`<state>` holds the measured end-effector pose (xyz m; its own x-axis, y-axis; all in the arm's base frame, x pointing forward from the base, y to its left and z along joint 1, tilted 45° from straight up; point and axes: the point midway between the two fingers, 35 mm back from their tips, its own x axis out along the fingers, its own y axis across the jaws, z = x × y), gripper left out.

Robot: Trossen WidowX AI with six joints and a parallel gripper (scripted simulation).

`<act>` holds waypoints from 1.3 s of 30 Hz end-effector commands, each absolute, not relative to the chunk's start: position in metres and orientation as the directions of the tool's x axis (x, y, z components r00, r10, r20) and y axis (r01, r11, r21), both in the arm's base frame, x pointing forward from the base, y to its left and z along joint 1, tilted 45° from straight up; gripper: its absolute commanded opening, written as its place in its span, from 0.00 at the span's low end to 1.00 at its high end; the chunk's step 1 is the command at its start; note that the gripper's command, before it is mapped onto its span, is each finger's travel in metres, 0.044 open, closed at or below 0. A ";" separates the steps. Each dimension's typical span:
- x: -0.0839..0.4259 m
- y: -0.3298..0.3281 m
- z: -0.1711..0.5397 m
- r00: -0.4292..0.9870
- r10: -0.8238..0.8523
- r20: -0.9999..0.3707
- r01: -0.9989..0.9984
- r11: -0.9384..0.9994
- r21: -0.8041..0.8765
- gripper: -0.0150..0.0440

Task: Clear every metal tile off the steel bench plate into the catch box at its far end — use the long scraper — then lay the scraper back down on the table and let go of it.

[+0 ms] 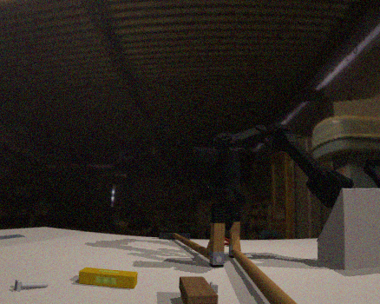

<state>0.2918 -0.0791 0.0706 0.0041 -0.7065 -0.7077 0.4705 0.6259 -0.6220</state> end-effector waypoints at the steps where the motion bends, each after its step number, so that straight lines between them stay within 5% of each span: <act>1: 0.292 -0.083 0.073 0.007 -0.710 -0.705 0.468 0.625 -0.625 0.25; 39: 0.275 -0.127 0.112 0.003 -0.692 -0.721 0.470 0.638 -0.610 0.25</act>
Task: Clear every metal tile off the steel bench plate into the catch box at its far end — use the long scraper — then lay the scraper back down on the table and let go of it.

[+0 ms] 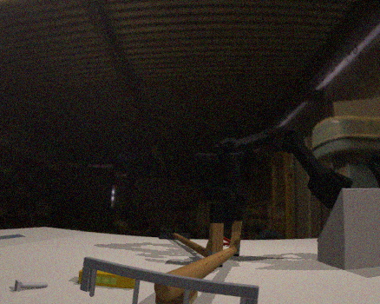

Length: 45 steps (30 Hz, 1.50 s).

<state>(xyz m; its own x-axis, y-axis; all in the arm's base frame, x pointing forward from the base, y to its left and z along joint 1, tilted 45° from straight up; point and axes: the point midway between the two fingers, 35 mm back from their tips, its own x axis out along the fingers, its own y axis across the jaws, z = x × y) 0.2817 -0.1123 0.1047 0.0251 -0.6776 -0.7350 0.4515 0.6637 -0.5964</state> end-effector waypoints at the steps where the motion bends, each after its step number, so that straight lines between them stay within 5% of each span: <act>1: 0.274 -0.128 0.113 0.004 -0.692 -0.722 0.470 0.638 -0.610 0.25; 45: 0.240 -0.173 0.157 0.007 -0.697 -0.717 0.471 0.635 -0.612 0.25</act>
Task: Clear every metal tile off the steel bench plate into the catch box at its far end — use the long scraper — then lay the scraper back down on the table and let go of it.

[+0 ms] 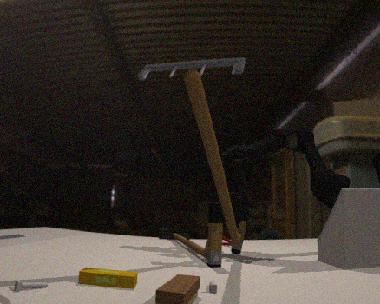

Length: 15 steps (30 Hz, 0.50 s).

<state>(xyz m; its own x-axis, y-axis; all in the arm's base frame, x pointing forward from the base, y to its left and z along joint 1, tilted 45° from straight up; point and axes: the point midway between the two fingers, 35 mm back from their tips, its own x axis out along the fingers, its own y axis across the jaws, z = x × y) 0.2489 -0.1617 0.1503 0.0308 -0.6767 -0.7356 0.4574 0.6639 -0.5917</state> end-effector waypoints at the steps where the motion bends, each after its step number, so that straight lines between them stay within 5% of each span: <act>1: 0.239 -0.174 0.158 0.007 -0.697 -0.717 0.470 0.635 -0.613 0.25; 15: 0.225 -0.186 0.172 0.008 -0.704 -0.710 0.470 0.629 -0.619 0.25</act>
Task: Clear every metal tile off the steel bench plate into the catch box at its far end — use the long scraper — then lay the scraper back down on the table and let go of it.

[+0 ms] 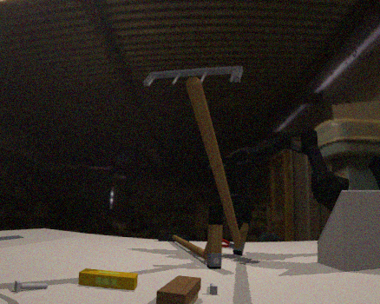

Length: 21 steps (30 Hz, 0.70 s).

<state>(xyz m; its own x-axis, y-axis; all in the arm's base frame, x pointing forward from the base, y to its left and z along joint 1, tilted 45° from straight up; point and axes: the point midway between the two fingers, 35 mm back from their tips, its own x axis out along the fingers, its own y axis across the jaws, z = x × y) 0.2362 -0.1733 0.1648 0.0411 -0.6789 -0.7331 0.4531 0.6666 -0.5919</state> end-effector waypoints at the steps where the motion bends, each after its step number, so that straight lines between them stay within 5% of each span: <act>1: 0.224 -0.186 0.173 0.008 -0.705 -0.709 0.470 0.629 -0.620 0.25; 21: 0.204 -0.199 0.190 0.007 -0.717 -0.697 0.467 0.618 -0.632 0.25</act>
